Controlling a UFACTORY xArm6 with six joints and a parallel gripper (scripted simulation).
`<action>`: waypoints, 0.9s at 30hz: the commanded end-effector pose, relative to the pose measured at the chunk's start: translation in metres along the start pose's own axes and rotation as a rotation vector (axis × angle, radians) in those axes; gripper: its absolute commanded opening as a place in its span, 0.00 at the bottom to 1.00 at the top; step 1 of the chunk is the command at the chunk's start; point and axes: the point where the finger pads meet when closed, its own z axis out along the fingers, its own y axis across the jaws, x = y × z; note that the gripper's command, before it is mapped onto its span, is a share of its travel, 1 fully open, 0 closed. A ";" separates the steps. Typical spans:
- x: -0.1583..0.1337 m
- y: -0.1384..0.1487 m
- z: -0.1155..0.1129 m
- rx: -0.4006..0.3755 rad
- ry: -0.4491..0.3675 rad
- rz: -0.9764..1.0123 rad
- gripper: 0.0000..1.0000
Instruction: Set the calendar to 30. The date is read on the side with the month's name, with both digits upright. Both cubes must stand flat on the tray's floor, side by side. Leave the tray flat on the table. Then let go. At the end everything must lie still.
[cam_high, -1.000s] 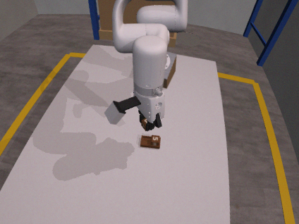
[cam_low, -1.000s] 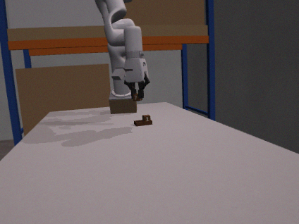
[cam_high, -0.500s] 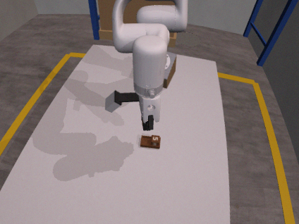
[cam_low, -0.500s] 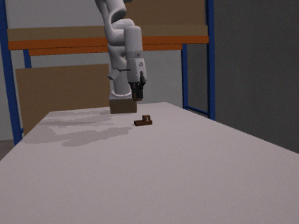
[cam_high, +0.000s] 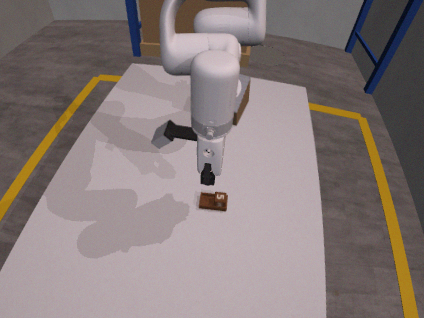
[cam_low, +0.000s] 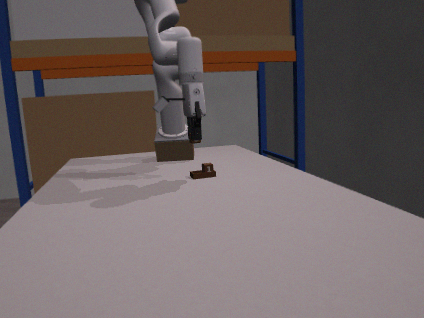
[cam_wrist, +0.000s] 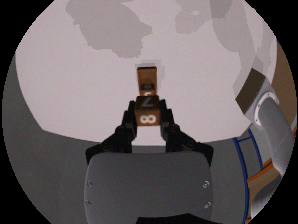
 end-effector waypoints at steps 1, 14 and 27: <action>0.000 -0.001 -0.001 0.003 0.004 0.008 0.27; 0.000 -0.001 0.000 0.003 0.004 0.008 0.27; -0.001 -0.001 0.027 0.003 0.004 0.008 0.27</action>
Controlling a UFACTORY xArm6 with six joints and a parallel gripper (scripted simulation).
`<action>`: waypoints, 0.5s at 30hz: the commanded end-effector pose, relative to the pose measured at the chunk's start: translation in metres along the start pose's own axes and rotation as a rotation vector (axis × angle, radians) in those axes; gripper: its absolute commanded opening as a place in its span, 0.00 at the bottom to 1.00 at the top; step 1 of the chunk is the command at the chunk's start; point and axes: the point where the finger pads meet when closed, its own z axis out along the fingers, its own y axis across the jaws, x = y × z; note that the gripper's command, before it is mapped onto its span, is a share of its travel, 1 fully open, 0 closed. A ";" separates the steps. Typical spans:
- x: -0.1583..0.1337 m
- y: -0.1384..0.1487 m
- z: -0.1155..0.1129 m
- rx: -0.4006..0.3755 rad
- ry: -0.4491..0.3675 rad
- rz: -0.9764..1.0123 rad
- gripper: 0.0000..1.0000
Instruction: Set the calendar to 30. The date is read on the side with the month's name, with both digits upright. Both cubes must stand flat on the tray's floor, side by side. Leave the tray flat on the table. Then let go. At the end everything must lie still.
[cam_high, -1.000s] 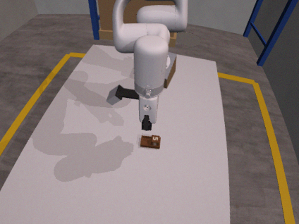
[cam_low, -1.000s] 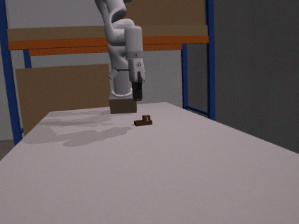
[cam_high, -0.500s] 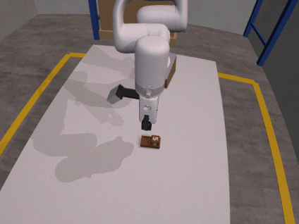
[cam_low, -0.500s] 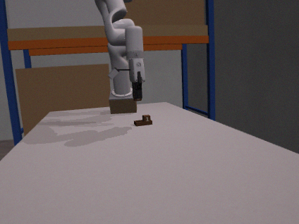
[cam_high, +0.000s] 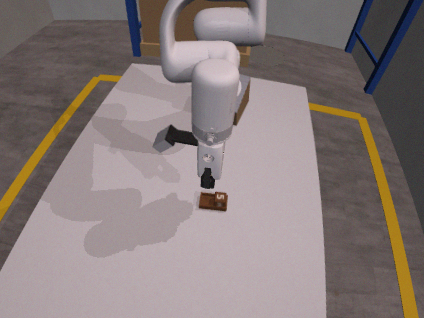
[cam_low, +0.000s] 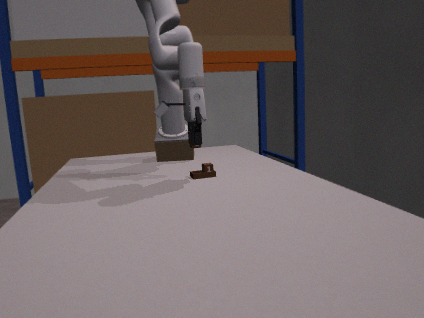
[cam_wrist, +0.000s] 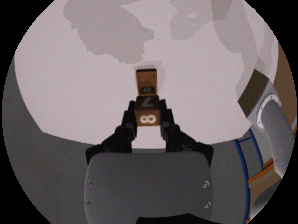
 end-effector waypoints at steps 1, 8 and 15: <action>0.000 -0.002 0.012 0.003 0.001 0.000 0.27; -0.001 -0.002 0.032 0.003 0.001 0.000 0.27; -0.001 -0.002 0.047 0.003 0.001 0.000 0.27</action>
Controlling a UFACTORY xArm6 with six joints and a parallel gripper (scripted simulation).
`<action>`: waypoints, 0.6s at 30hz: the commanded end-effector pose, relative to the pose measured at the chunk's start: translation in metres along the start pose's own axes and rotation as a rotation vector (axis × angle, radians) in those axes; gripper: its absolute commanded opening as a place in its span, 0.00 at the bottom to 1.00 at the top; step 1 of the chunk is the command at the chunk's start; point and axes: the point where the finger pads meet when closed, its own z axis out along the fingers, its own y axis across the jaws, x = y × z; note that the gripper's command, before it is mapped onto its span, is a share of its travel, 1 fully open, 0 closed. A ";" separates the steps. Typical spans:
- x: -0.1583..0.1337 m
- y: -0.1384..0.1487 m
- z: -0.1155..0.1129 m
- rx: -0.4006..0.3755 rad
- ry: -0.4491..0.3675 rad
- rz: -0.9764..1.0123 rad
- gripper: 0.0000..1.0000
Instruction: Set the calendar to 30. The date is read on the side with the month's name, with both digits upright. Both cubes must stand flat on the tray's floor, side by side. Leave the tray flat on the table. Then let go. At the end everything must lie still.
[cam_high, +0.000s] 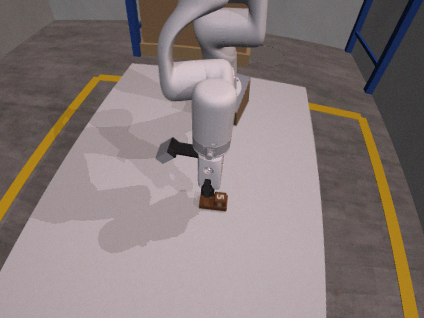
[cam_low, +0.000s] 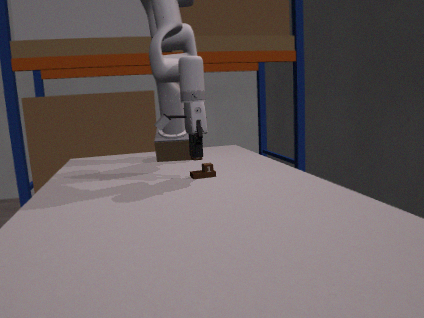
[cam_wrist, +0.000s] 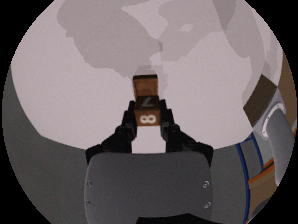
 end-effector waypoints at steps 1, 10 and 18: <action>0.000 -0.003 0.010 0.006 0.004 0.001 0.27; 0.000 -0.003 0.012 0.006 0.004 0.001 0.27; 0.000 -0.003 0.012 0.006 0.004 0.001 0.27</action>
